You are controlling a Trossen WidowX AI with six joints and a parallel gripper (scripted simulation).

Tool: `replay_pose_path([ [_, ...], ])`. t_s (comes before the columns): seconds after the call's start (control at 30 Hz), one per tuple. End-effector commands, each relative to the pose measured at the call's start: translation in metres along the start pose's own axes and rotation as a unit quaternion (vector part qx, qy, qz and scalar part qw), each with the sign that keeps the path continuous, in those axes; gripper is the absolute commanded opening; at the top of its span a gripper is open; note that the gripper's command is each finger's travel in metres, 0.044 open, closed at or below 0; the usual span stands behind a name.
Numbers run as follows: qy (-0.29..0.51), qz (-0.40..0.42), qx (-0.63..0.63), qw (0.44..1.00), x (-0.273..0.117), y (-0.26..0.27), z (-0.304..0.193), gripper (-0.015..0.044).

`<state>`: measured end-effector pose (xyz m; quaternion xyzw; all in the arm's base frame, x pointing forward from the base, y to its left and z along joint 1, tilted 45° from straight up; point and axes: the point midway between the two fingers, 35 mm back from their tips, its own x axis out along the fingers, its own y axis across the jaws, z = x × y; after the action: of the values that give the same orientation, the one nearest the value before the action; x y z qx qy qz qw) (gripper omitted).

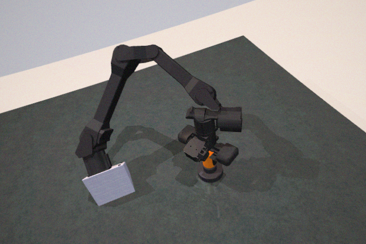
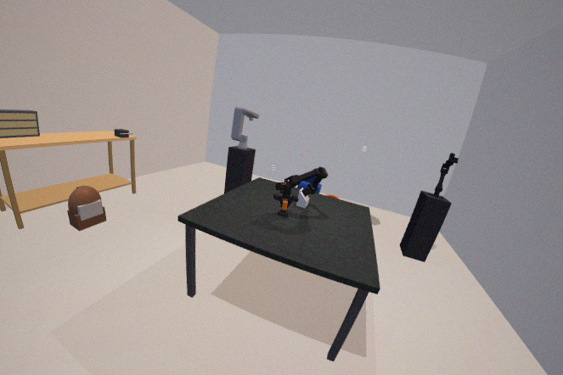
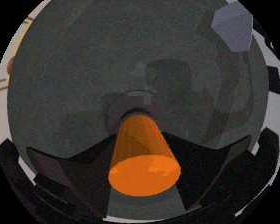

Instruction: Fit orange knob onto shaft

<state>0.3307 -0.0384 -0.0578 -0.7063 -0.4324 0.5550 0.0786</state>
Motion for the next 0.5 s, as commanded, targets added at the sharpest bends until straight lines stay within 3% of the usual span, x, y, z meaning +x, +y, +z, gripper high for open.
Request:
replay_pose_path([
  [0.0, 0.002, -0.001, 0.013, 1.000, 0.0036, -0.0011, -0.0021, 0.0000],
  [0.4, -0.001, 0.000, 0.015, 1.000, 0.0047, -0.0005, -0.0005, 0.0000],
  [0.47, -0.001, 0.000, 0.015, 1.000, 0.0047, -0.0005, -0.0005, 0.0053],
])
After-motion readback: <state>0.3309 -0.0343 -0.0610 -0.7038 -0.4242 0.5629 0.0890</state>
